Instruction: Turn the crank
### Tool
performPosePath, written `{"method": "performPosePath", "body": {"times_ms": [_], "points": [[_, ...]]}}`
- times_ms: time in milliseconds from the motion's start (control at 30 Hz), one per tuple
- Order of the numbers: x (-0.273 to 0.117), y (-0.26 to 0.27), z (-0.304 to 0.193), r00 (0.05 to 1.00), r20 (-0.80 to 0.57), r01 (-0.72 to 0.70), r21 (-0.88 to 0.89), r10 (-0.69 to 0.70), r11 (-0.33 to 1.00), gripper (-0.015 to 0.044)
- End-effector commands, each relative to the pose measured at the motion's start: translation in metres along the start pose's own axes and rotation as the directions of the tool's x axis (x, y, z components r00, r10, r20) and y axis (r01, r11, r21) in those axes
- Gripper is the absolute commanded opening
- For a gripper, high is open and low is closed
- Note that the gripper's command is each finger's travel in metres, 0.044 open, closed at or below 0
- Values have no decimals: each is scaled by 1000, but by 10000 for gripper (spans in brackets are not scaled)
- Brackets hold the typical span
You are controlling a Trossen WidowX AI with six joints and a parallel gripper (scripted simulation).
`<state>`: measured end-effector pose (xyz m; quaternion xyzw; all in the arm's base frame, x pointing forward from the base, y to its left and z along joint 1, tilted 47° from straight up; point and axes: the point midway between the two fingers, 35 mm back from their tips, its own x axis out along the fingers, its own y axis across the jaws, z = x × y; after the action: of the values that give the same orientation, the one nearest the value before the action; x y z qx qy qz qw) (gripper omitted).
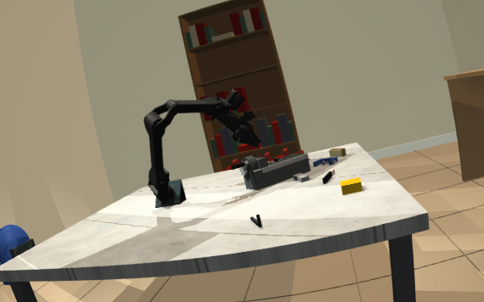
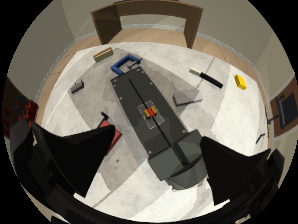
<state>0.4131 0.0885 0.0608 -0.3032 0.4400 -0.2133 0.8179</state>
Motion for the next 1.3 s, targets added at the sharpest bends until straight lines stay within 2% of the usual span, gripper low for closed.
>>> {"method": "performPosePath", "body": {"times_ms": [0, 367, 767, 1267], "points": [[-2, 1, 1, 1000, 1, -2, -6, 2, 1000, 440], [-30, -1, 22, 1000, -5, -12, -13, 12, 1000, 440], [-45, -59, 6, 980, -43, -197, -242, 192, 950, 440], [-72, -115, -26, 919, -3, -341, -509, 395, 790, 440]]}}
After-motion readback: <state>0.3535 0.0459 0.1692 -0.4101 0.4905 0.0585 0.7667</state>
